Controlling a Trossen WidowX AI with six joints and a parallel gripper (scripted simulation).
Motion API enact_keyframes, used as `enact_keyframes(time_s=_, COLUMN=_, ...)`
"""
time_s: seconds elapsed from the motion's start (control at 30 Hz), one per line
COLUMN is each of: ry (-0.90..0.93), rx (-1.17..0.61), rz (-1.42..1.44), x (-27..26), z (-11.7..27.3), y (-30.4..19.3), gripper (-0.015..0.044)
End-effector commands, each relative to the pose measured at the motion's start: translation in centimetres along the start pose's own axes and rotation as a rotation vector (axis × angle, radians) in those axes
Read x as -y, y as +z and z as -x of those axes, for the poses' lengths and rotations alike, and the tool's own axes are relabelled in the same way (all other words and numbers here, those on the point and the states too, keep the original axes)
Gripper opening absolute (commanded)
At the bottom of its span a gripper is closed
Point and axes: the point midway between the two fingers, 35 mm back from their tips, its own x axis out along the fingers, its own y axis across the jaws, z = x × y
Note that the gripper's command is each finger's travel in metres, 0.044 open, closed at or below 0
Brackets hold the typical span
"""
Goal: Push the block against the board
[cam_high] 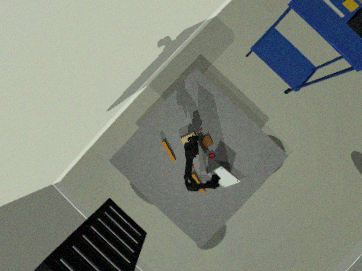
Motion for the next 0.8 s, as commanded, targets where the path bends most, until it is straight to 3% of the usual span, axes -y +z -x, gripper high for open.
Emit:
enact_keyframes(time_s=0.0, ry=0.005, rx=-0.015, rz=-0.129, x=0.4, z=-0.3, y=-2.7, gripper=0.0000)
enact_keyframes(time_s=0.77, ry=0.039, rx=-0.035, rz=-0.900, x=-1.9, z=-1.3, y=-16.8, gripper=0.0000)
